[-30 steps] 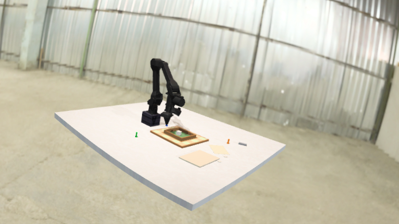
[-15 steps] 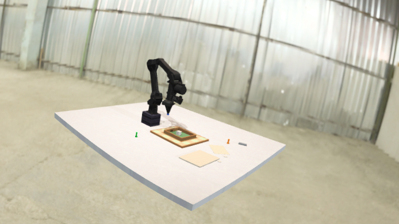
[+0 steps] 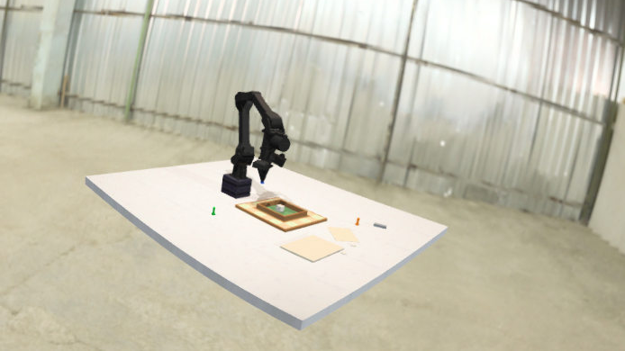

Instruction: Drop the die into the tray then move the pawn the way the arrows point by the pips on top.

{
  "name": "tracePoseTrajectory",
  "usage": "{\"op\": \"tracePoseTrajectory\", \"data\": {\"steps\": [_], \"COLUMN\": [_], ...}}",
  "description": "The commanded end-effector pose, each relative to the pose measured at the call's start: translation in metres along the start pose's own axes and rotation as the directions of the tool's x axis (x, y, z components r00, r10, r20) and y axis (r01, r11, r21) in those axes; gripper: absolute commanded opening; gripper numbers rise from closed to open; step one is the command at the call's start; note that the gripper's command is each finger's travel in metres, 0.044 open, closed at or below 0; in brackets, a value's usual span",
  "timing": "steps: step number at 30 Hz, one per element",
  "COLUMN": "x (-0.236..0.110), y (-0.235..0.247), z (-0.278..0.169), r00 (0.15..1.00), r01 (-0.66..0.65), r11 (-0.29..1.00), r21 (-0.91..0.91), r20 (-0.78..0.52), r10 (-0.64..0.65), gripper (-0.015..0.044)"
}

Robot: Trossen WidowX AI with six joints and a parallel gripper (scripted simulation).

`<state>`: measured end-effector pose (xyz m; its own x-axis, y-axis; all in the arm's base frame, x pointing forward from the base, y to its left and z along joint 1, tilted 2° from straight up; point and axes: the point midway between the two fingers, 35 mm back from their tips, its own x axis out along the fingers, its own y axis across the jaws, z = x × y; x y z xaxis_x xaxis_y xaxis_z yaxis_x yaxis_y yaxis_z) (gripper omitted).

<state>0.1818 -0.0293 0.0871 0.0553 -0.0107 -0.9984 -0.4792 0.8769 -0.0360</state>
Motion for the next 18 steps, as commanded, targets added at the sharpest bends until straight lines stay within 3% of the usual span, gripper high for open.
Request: {"op": "tracePoseTrajectory", "data": {"steps": [1, 12, 18], "x": [0.015, 0.054, 0.059], "y": [-0.018, -0.063, -0.066], "z": [0.001, -0.007, -0.008], "r00": [1.000, 1.000, 1.000], "r01": [0.000, 0.004, 0.005], "r11": [1.000, 1.000, 1.000], "r21": [-0.003, -0.003, -0.003], "r20": [-0.003, -0.004, -0.004], "r10": [0.000, -0.004, -0.005], "gripper": [0.0000, 0.0000, 0.0000]}}
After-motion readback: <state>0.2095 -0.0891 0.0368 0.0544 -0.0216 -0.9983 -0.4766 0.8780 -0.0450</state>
